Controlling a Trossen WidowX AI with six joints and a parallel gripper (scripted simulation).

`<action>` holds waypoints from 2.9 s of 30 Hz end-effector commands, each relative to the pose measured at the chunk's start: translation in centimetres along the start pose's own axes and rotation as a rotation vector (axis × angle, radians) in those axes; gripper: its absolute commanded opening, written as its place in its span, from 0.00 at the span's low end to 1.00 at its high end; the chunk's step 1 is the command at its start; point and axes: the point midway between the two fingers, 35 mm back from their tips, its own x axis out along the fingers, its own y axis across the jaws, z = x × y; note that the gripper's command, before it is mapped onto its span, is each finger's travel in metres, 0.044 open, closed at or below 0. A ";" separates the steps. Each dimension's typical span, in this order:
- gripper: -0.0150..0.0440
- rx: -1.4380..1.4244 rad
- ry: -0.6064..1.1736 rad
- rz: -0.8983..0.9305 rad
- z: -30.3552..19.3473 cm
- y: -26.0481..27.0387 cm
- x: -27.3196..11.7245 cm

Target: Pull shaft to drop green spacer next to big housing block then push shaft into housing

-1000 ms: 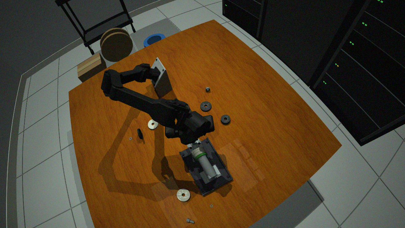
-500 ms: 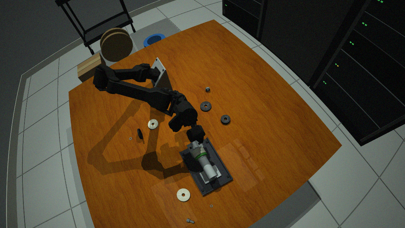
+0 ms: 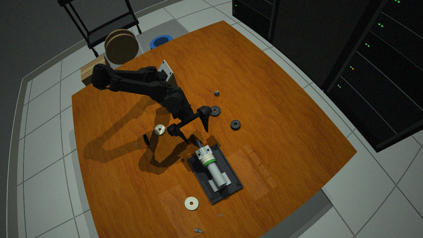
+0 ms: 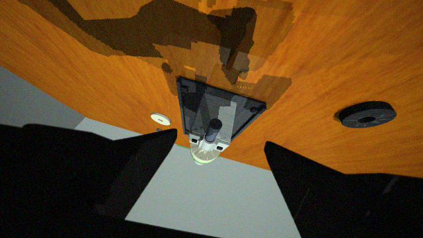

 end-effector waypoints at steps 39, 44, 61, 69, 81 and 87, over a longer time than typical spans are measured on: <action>1.00 0.181 0.036 0.026 0.7 0.6 0.3; 1.00 0.181 0.036 0.026 0.6 0.6 1.1; 1.00 0.180 0.037 0.029 0.7 0.8 3.3; 1.00 0.180 0.037 0.029 0.7 0.8 3.3; 1.00 0.180 0.037 0.029 0.7 0.8 3.3; 1.00 0.180 0.037 0.029 0.7 0.8 3.3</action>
